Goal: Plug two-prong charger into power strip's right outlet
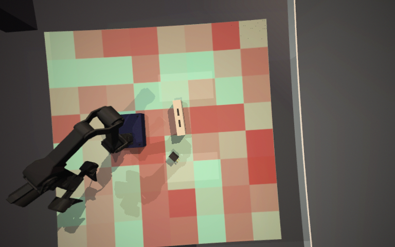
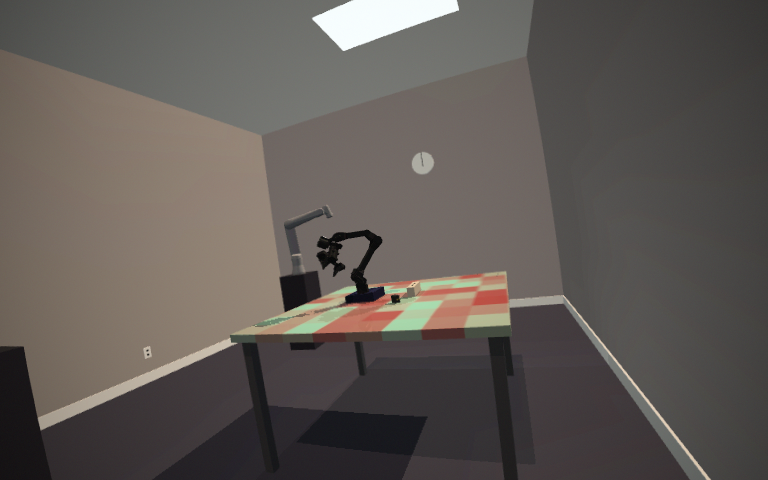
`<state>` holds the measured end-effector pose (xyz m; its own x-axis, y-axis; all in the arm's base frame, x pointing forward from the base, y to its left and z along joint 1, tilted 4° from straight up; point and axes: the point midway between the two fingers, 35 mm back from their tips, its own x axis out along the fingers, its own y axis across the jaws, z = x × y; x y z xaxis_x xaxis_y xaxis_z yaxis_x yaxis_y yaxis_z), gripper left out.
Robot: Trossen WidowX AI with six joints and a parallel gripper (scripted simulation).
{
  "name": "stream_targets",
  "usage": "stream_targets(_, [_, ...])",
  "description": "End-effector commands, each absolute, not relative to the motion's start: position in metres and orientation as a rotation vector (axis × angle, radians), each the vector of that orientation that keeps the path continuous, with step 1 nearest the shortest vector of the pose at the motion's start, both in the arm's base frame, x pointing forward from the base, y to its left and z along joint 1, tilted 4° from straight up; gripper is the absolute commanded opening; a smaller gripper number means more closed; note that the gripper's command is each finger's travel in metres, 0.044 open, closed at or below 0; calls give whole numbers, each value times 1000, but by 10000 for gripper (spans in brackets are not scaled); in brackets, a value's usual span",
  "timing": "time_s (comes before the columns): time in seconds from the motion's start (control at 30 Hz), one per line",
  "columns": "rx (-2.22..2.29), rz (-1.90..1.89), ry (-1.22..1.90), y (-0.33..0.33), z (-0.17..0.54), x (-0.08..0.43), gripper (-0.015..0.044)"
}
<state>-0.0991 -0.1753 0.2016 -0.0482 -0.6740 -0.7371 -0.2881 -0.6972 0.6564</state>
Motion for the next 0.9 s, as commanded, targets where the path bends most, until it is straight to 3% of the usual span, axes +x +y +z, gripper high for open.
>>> stream_targets(0.0, [1929, -1805, -1022, -176, 202, -99, 426])
stream_targets(0.87, [1964, -1727, -509, -211, 185, -61, 440])
